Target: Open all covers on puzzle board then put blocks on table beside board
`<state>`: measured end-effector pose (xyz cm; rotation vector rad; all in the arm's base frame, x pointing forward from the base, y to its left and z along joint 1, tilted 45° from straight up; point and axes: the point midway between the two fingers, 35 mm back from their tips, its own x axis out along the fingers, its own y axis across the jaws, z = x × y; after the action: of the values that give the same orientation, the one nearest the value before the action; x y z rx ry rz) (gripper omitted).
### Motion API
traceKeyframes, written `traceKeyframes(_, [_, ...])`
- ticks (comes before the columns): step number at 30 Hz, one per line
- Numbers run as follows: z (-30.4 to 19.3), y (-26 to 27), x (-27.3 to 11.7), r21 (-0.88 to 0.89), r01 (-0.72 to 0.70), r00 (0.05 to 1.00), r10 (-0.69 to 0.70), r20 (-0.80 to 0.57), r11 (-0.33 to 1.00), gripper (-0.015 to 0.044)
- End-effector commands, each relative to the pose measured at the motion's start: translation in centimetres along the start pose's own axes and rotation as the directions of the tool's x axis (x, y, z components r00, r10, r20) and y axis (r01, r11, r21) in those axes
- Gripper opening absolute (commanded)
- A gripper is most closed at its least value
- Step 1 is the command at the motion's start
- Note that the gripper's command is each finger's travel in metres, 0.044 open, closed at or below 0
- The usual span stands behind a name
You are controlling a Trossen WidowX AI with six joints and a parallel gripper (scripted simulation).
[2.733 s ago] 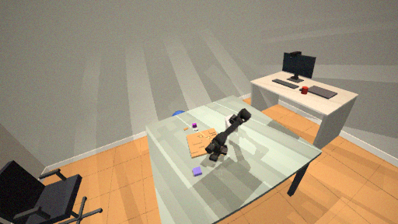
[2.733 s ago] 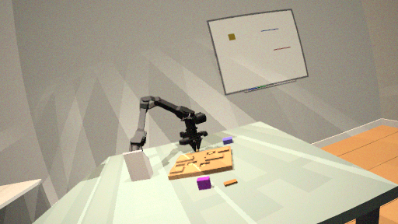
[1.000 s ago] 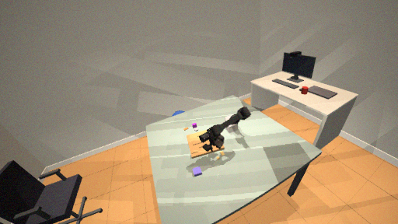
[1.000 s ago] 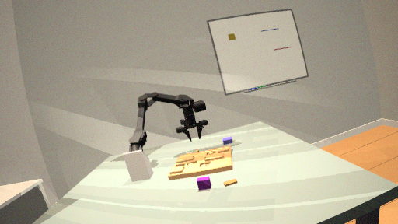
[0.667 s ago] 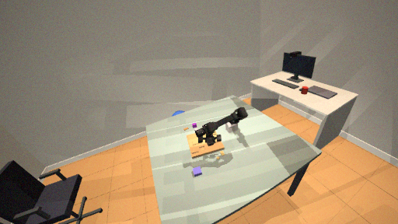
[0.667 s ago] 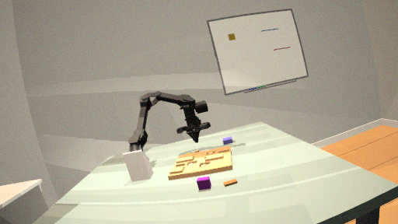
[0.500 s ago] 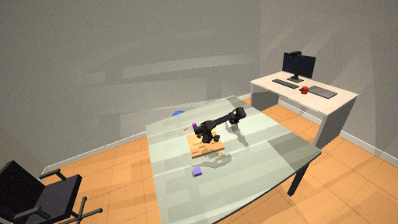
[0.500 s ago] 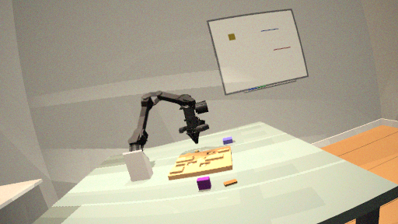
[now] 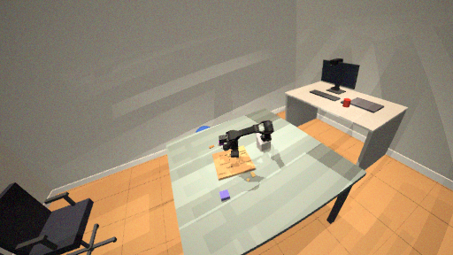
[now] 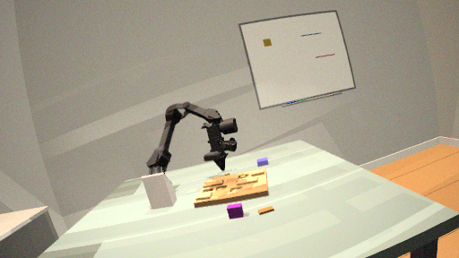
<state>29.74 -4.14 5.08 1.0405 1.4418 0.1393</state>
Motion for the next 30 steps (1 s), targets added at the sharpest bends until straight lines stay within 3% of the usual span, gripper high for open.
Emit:
traceKeyframes(1, [-0.2,-2.3,0.2,0.295,-0.002,1.0,0.005,-0.007,0.955,0.0])
traceKeyframes(8, [-0.8,-5.7,0.3,0.709,-0.009,1.0,0.024,-0.012,0.705,0.0])
traceKeyframes(17, [-0.8,-5.8,0.5,0.717,-0.009,1.0,0.024,-0.012,0.697,0.0])
traceKeyframes(30, [-1.1,-5.9,5.3,0.717,-0.01,1.0,0.027,-0.013,0.697,0.0])
